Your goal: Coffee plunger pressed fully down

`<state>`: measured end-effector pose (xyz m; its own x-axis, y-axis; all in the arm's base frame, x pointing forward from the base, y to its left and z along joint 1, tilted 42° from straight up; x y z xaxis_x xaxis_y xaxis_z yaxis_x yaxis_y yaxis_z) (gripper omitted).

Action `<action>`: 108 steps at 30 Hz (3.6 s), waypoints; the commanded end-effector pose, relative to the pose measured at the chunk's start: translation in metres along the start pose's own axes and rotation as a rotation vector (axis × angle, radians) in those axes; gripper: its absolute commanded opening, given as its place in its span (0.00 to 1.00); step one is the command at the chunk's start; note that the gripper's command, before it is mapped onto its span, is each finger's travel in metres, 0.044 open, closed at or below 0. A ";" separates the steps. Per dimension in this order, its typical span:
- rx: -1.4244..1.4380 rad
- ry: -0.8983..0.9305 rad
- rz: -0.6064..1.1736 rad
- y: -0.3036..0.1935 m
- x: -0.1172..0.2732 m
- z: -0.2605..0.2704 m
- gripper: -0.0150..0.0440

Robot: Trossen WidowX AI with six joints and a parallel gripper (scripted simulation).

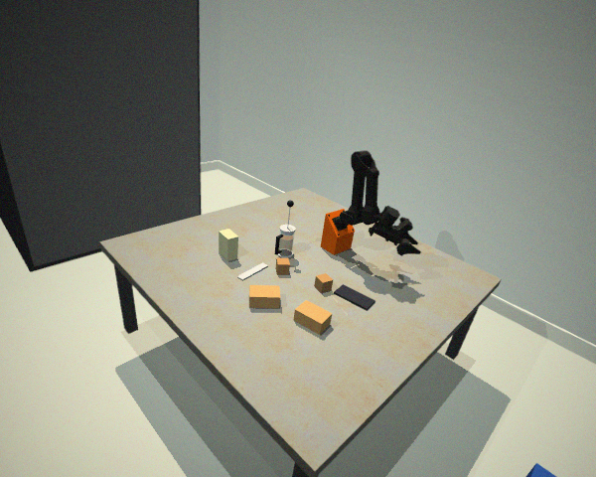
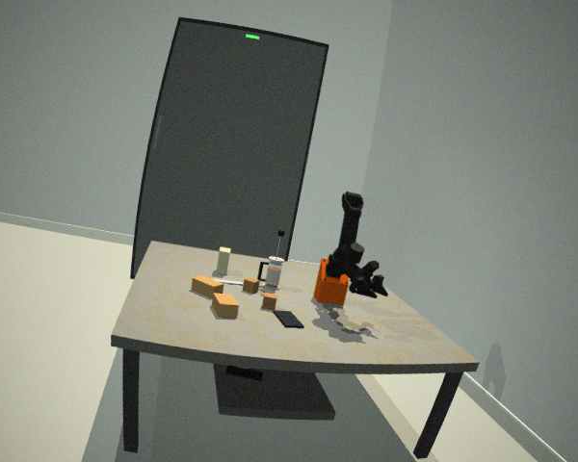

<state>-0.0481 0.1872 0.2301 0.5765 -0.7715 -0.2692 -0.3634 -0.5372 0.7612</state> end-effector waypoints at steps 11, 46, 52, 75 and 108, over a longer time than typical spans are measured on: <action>-0.052 -0.200 0.324 -0.047 0.026 -0.057 1.00; -0.778 -1.558 1.060 -0.026 0.377 -0.083 1.00; -0.918 -1.860 0.936 0.014 0.413 -0.040 1.00; -1.053 -2.319 0.555 0.026 0.412 0.057 1.00; -1.049 -2.318 0.554 -0.005 0.434 0.045 0.82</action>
<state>0.1710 -0.1612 0.0857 -0.8232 -0.0873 0.5610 0.5054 -0.5628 0.6541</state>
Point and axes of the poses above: the point midway between the two fingers, 35 mm back from their tips, its own x axis back along the fingers, its own z axis across the jaws, y = z × x, the point moved 6 cm from there along x, back along the fingers, and after that the axes turned 10 degrees about x, right-handed, at the moved point
